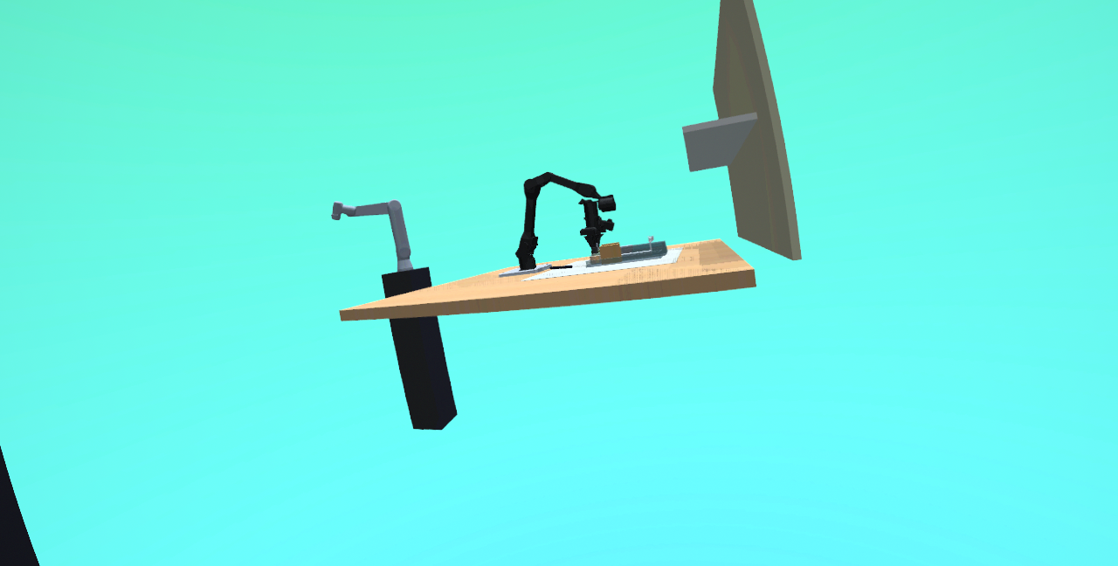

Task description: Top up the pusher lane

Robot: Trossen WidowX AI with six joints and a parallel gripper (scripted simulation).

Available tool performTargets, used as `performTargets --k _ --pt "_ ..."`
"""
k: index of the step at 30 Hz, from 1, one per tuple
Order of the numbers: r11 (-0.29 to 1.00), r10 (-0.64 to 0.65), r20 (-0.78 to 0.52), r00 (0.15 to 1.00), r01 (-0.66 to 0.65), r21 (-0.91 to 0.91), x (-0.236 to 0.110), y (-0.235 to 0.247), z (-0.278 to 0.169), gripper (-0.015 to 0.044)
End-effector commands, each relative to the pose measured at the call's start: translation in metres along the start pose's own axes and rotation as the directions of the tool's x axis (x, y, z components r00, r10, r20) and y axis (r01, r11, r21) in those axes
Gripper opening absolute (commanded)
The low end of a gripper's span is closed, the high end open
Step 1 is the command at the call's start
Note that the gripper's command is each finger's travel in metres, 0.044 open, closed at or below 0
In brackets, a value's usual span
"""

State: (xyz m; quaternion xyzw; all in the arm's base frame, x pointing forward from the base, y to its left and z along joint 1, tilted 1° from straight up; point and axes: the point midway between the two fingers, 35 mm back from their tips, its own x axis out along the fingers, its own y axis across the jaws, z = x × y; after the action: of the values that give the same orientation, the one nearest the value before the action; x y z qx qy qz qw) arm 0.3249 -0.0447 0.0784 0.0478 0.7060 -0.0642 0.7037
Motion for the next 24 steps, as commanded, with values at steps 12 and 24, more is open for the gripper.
performTargets --k 12,24 --pt "1.000 -0.001 0.029 1.000 0.001 0.001 -0.0051 -0.0002 0.0157 0.0000" --pt "1.000 -0.001 0.029 1.000 0.001 0.001 -0.0069 -0.0002 0.0200 0.0000"
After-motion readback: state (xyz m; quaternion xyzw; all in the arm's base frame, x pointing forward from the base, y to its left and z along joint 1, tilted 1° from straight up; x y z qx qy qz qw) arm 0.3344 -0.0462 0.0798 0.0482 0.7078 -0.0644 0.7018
